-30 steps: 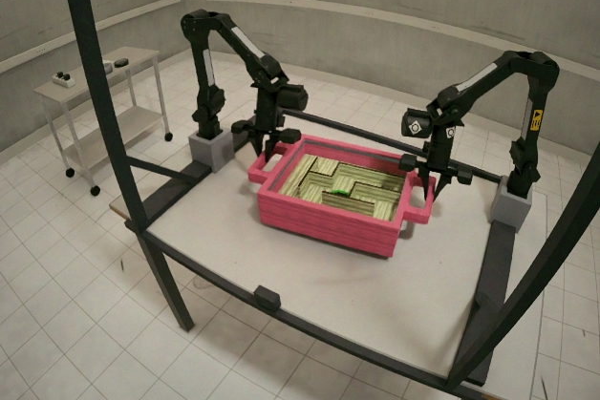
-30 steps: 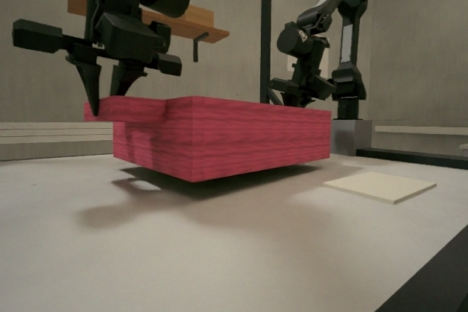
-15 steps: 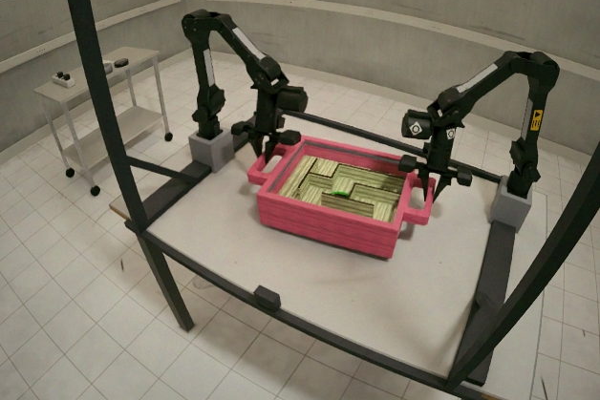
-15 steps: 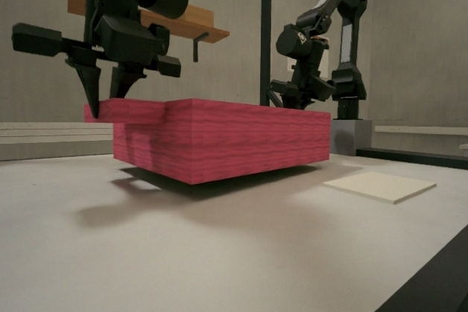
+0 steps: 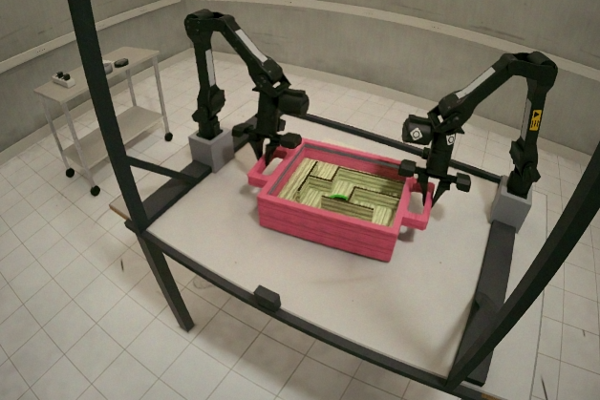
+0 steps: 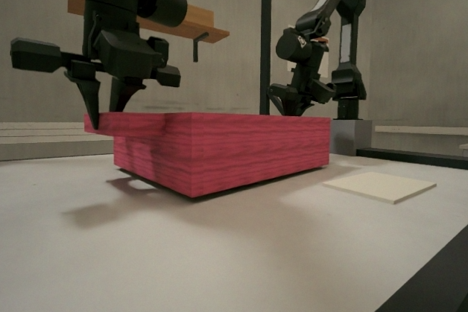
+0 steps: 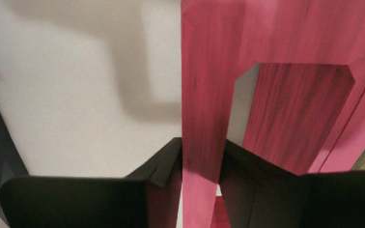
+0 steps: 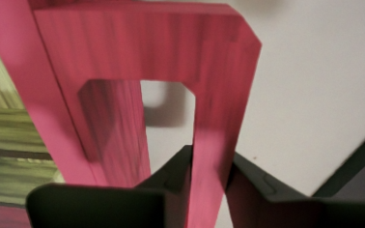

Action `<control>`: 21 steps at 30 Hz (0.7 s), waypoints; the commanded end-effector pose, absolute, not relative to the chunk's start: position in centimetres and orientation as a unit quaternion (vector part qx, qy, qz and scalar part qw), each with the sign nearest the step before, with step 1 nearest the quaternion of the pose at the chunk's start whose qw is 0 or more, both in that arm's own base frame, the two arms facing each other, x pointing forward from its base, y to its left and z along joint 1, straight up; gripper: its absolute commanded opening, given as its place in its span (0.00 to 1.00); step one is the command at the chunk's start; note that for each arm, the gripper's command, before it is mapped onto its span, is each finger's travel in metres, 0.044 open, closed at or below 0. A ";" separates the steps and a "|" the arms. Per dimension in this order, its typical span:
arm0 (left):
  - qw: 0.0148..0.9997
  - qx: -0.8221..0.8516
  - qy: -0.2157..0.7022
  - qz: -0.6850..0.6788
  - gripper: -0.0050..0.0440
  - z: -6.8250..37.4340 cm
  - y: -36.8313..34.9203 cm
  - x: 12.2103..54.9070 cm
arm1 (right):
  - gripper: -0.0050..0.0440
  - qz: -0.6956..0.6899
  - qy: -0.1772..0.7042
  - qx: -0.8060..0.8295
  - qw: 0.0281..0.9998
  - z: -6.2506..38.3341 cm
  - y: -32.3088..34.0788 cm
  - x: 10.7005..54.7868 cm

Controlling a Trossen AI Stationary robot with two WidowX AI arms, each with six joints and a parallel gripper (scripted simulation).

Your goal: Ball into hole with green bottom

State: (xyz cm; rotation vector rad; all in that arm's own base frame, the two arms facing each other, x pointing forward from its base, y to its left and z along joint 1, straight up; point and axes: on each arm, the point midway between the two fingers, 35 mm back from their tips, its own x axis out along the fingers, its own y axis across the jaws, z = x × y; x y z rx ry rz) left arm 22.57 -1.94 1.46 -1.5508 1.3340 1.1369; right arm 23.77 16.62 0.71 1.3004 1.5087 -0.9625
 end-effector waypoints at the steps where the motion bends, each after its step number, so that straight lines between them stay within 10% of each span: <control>1: 0.391 -0.615 0.524 0.440 0.00 1.6 -1.9 22.9 | 0.00 -0.380 0.611 0.532 0.446 0.6 16.8 23.9; 4: 0.397 -0.618 0.521 0.434 0.00 2.0 -1.9 23.4 | 0.00 -0.367 0.608 0.540 0.452 1.6 17.3 24.5; 5: 0.399 -0.618 0.521 0.432 0.48 2.2 -2.0 23.4 | 0.00 -0.368 0.608 0.540 0.452 1.6 17.2 24.5; 21: 0.397 -0.618 0.521 0.435 0.48 2.0 -2.0 23.2 | 0.00 -0.366 0.608 0.540 0.453 1.6 17.3 24.6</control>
